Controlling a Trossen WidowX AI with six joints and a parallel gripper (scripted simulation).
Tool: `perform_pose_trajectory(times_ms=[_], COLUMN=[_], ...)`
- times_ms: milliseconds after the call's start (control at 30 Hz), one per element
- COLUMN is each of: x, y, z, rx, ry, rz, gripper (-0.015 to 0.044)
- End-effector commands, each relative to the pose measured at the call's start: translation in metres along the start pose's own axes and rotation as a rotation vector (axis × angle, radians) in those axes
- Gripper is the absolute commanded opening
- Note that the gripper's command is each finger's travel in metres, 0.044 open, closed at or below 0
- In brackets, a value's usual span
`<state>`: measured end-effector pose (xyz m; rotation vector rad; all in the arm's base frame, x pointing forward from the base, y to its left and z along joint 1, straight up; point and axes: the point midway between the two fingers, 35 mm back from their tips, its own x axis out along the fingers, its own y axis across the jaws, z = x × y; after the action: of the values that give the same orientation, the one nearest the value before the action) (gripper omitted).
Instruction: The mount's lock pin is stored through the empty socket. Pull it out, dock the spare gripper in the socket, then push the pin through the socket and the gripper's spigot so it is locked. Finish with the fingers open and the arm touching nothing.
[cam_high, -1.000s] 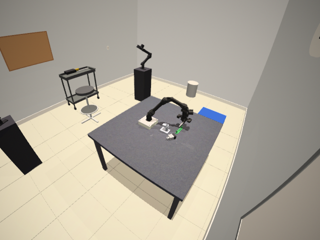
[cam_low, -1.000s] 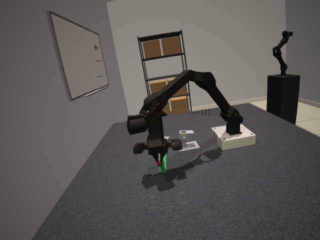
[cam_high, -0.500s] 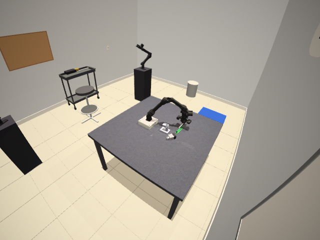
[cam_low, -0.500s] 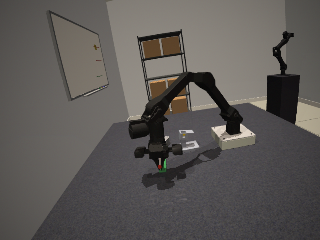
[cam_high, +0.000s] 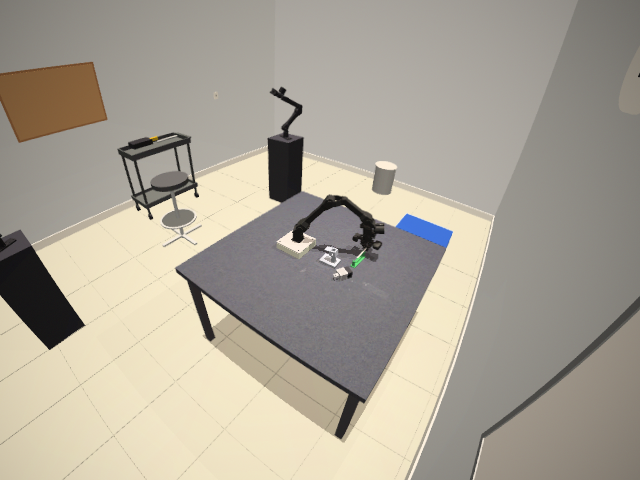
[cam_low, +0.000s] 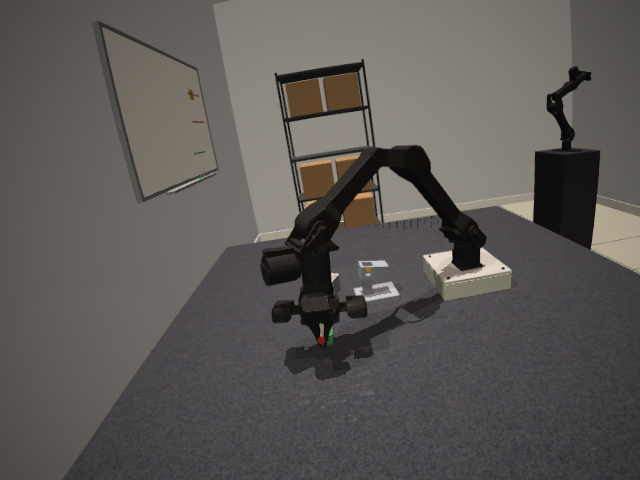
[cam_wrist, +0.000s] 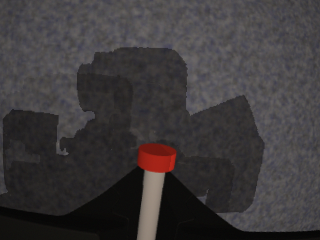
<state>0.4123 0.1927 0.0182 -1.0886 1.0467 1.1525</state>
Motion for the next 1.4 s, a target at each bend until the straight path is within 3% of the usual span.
perform_pose_trajectory(times_ms=[0,700,967,1367], x=[0.003,0.003,0.001,-0.019], y=[0.001,0.001,0.001,0.000], z=[-0.001,-0.001,-0.001,0.002], rx=[0.006,0.006,0.000,0.001], ry=[0.002,0.002,0.002,0.005], rz=[0.003,0.003,0.002,0.009], gripper=[0.0000,0.0000,0.0200,0.0200])
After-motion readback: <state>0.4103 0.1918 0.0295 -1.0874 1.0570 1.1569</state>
